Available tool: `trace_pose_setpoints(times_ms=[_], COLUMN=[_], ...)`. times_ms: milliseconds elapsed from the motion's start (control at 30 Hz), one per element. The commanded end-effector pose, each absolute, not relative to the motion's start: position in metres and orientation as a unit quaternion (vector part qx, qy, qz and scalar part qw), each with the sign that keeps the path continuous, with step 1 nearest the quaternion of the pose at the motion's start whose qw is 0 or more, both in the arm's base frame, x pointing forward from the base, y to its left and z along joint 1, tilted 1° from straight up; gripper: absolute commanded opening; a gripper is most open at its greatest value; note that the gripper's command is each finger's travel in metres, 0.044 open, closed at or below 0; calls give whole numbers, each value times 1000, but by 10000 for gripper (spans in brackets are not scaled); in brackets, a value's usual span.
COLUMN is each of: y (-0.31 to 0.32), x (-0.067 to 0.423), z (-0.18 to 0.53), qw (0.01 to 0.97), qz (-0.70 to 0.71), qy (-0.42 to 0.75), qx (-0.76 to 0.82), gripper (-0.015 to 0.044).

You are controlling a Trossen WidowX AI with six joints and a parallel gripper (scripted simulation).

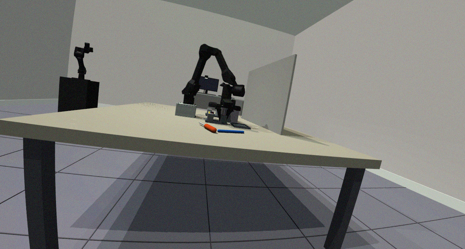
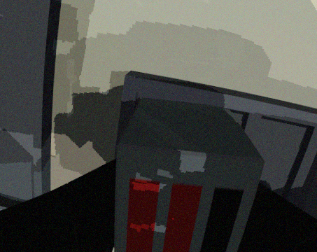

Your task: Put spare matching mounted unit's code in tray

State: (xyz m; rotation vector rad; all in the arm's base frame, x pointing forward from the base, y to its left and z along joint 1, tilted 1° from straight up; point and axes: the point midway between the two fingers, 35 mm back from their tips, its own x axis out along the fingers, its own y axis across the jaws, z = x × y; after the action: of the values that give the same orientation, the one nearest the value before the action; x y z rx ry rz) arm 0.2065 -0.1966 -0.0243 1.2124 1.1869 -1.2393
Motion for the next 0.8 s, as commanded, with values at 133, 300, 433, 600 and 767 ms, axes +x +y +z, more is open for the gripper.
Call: trace_pose_setpoints(times_ms=[133,300,433,600,767], y=[-197,-198,-197,-195,-195], x=[207,209,209,207,206], z=[-24,3,35,55,52], qw=[497,498,498,498,495], qz=[-512,-511,-511,-510,-512], qy=[490,491,492,492,494], qx=[501,500,500,499,499], gripper=[0,0,0,0,0])
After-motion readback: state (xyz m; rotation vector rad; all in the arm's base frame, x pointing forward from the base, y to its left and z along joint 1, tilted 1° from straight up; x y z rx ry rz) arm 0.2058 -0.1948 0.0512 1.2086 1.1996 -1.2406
